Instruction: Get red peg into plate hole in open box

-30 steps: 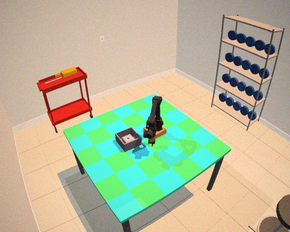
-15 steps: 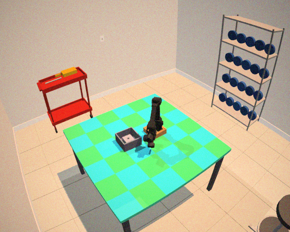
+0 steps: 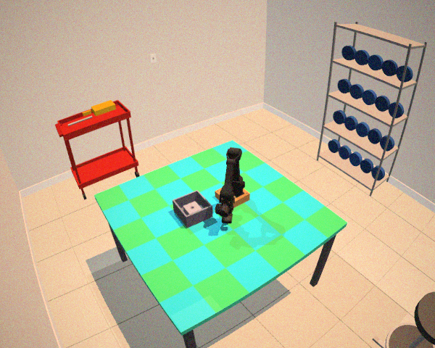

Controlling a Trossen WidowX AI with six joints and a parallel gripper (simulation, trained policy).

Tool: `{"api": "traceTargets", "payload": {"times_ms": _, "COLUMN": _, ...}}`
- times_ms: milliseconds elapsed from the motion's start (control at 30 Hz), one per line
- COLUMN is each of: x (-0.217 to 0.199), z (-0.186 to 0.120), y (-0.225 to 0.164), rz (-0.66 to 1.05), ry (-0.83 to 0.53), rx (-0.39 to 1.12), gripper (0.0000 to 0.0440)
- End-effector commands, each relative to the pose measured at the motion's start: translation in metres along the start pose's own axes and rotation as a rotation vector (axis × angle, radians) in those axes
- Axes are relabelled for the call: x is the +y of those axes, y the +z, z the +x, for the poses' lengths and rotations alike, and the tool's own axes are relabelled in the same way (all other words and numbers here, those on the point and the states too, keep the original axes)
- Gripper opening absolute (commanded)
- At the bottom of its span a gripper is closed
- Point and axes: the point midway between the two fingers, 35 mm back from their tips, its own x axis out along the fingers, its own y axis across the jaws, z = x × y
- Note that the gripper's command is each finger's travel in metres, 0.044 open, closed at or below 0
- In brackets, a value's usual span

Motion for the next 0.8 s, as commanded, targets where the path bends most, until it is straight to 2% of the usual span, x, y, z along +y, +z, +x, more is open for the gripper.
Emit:
{"api": "traceTargets", "payload": {"times_ms": 0, "x": 0.0, "z": -0.004, "y": 0.004, "rz": -0.002, "ry": -0.011, "rx": -0.022, "gripper": 0.0007}}
{"api": "traceTargets", "payload": {"times_ms": 467, "x": 0.003, "z": -0.064, "y": 0.035, "rz": 0.008, "ry": 0.054, "rx": -0.13, "gripper": 0.0}}
{"api": "traceTargets", "payload": {"times_ms": 767, "x": 0.001, "z": -0.106, "y": 0.063, "rz": 0.083, "ry": 0.099, "rx": -0.191, "gripper": 0.0}}
